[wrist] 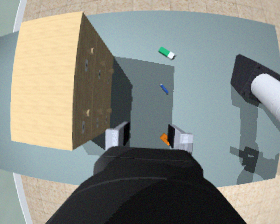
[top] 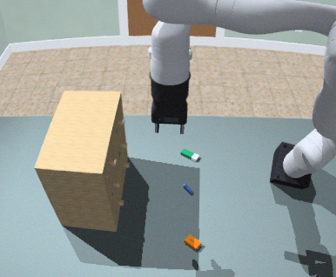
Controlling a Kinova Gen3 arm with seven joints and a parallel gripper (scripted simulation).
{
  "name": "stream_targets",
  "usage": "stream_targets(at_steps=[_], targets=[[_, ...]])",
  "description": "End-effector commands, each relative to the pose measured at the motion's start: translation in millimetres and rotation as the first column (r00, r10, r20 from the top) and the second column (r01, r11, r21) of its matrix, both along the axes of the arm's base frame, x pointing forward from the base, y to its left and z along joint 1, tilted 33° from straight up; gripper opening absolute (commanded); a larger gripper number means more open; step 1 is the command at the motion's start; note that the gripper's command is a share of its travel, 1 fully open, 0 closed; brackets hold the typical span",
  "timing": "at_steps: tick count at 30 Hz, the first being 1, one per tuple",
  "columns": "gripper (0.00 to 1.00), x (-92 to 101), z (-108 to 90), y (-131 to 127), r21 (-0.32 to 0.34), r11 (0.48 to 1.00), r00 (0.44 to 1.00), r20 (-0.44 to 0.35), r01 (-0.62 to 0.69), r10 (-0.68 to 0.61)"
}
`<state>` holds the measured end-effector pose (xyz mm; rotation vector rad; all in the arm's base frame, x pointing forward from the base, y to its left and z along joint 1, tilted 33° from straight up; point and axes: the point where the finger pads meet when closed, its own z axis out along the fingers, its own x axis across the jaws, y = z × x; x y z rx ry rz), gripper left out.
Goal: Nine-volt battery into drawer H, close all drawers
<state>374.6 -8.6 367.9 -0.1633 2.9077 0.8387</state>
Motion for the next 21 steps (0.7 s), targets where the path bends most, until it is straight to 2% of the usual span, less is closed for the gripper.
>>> stream_targets(at_steps=[1, 7, 10, 21], targets=[[1.0, -0.5, 1.1, -0.7, 0.002, 0.999, 0.998, -0.032, 0.05, -0.05], [1.0, -4.4, 2.6, -3.7, 0.004, 0.979, 0.971, -0.13, 0.202, -0.2], [1.0, -5.0, 2.8, -4.2, 0.003, 0.974, 0.964, -0.146, 0.227, -0.224], [1.0, -11.9, 5.4, -9.6, -0.036, 0.877, 0.829, -0.311, 0.478, -0.465]])
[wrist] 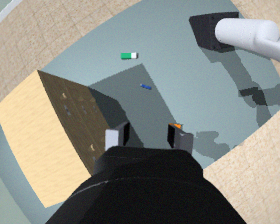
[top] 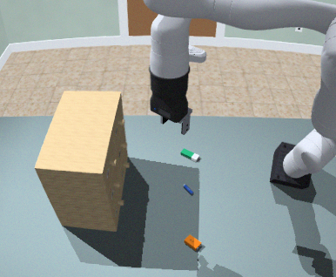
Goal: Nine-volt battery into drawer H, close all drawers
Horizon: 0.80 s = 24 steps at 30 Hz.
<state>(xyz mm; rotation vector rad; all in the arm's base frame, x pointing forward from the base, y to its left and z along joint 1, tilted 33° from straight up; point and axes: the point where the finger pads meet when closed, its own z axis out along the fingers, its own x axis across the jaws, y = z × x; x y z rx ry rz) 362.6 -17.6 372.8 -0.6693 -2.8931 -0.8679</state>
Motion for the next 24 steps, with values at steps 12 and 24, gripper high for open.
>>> stream_targets(at_steps=[12, 24], targets=[[1.0, -5.6, 2.7, -5.1, 0.002, 0.968, 0.956, -0.161, 0.25, -0.246], [1.0, -10.6, 4.5, -9.0, -0.025, 0.9, 0.861, -0.282, 0.435, -0.423]])
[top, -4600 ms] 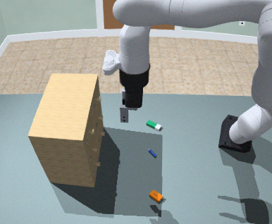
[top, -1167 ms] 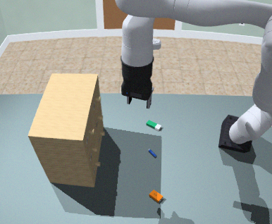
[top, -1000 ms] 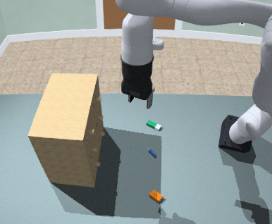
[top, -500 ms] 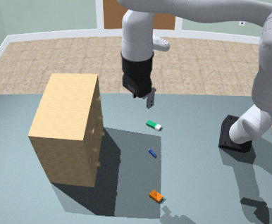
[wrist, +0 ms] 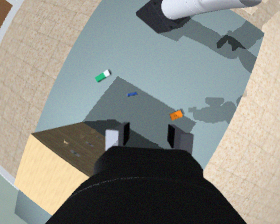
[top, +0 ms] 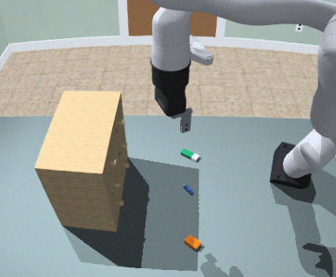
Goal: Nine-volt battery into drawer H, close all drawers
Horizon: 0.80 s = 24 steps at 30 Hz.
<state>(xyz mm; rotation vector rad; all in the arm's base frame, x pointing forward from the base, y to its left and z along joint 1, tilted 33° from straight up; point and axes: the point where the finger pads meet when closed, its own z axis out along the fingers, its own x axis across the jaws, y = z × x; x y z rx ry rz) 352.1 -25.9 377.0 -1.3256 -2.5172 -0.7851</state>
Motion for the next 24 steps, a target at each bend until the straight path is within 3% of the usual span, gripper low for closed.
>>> stream_targets(at_steps=[1, 13, 24], targets=[[1.0, -0.6, 0.5, -1.1, 0.002, 0.999, 0.999, -0.022, 0.035, -0.035], [1.0, -5.1, 2.2, -4.7, 0.004, 0.976, 0.967, -0.137, 0.216, -0.213], [1.0, -7.5, 3.1, -6.6, -0.003, 0.952, 0.933, -0.197, 0.307, -0.302]])
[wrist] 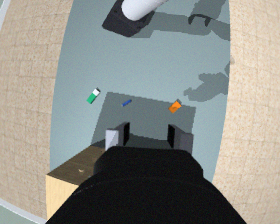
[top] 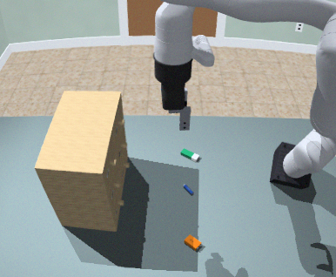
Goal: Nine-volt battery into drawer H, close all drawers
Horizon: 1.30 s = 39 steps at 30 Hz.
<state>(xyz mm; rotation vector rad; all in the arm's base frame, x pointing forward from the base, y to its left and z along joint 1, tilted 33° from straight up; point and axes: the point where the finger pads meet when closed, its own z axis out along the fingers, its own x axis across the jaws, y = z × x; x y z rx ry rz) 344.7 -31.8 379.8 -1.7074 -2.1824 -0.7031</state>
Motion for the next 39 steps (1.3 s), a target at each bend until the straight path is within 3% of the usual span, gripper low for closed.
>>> stream_targets(at_steps=[1, 19, 39], targets=[[1.0, -0.3, 0.4, -0.8, 0.001, 1.0, 1.0, -0.01, 0.018, -0.018], [1.0, -2.3, 1.1, -2.4, 0.005, 0.995, 0.993, -0.061, 0.097, -0.097], [1.0, -2.3, 1.0, -2.4, 0.006, 0.994, 0.992, -0.065, 0.109, -0.108]])
